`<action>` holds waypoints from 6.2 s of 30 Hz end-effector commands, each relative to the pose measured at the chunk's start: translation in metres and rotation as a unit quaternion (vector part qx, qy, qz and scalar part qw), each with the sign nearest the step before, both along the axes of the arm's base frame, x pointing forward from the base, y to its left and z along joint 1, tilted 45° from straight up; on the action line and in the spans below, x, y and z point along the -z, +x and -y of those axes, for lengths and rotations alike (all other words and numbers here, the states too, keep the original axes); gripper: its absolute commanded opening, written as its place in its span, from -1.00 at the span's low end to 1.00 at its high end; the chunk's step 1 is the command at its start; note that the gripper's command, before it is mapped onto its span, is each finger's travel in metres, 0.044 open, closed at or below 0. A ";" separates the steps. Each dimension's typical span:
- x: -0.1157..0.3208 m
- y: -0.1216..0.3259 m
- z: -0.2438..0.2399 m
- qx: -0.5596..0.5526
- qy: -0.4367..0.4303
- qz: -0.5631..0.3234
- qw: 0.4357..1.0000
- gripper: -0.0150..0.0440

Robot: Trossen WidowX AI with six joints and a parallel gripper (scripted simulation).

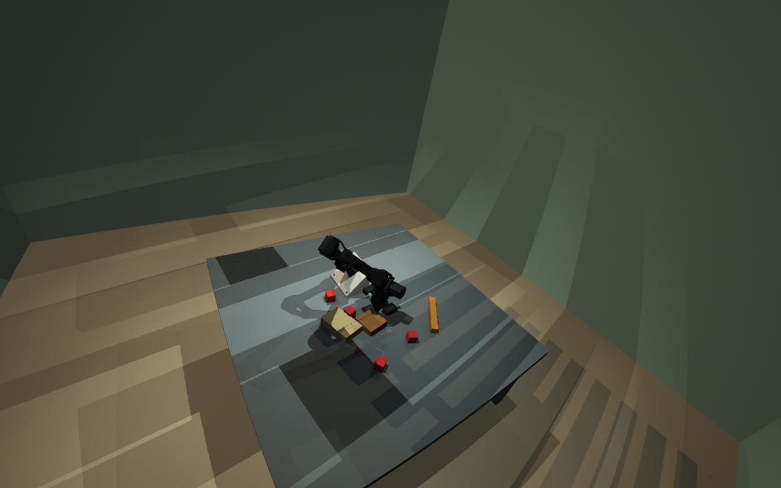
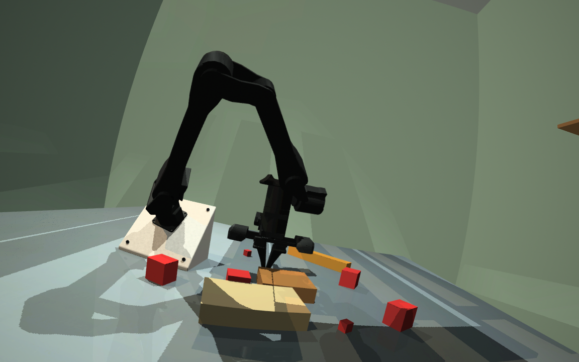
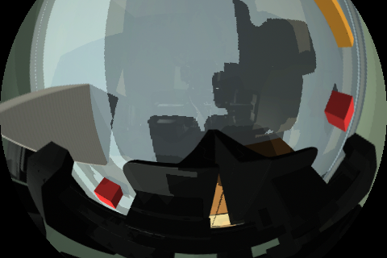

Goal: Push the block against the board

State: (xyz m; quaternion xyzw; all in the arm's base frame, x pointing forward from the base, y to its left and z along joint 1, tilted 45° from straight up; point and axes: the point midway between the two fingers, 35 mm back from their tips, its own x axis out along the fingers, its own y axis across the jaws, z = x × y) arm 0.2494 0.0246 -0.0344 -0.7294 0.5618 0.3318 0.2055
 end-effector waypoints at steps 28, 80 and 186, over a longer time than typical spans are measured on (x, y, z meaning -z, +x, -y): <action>-0.004 -0.016 -0.055 0.001 0.000 0.003 1.000 -0.49; -0.050 0.108 -0.054 0.474 0.101 0.459 0.745 -0.49; -0.070 0.102 -0.033 0.463 0.098 0.448 0.758 -0.49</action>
